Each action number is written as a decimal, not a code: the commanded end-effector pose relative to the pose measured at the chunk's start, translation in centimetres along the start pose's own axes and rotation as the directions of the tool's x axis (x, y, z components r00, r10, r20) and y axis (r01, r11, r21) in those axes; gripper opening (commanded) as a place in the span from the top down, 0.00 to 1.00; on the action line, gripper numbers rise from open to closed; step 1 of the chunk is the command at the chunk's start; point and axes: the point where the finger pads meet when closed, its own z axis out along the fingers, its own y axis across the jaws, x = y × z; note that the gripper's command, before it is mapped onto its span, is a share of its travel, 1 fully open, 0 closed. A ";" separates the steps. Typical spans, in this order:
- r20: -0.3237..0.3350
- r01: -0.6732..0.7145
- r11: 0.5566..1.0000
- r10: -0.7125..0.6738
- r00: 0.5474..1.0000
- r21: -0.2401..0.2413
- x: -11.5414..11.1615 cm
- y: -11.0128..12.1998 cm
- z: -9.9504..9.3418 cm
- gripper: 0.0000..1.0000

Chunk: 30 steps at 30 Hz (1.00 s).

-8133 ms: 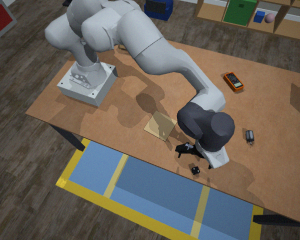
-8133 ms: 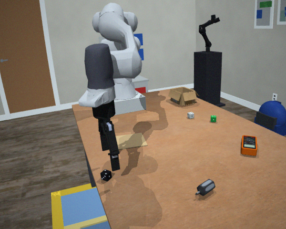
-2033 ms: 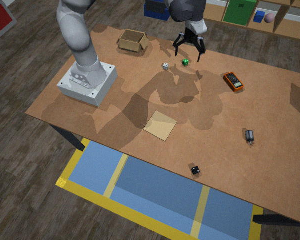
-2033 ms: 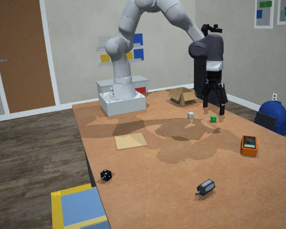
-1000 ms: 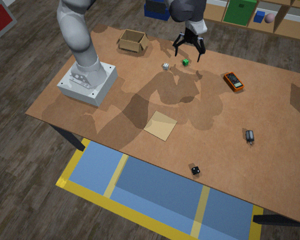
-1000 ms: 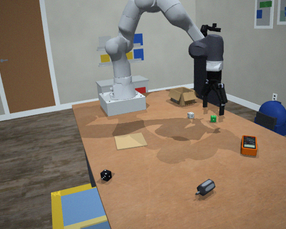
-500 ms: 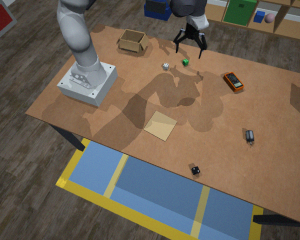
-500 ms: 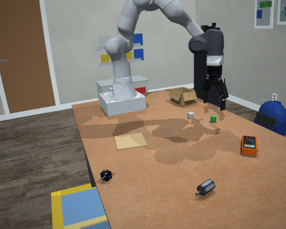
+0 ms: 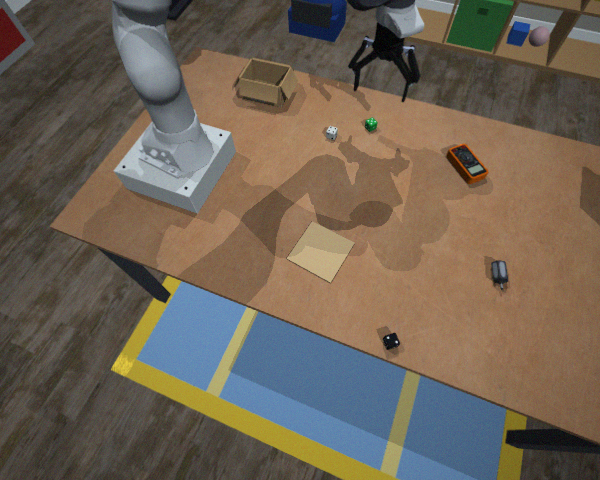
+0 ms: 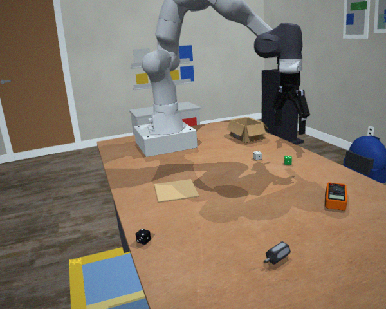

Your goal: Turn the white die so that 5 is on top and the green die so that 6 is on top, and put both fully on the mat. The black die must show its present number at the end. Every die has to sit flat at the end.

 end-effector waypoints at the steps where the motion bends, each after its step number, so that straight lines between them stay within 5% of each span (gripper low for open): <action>1: -0.012 -0.006 1.000 0.006 1.000 -0.011 0.3 0.4 0.1 0.00; 8: -0.011 -0.009 1.000 0.009 1.000 -0.012 0.8 1.3 0.0 0.00; 13: -0.010 -0.036 0.999 0.036 0.999 -0.012 4.9 8.5 0.0 0.00; 15: -0.010 -0.036 0.999 0.036 0.999 -0.012 4.9 8.5 0.0 0.00; 18: -0.013 -0.050 0.999 0.050 0.999 -0.010 7.0 11.5 0.4 0.00; 30: -0.013 -0.052 0.999 0.051 0.999 -0.010 7.3 11.9 0.4 0.00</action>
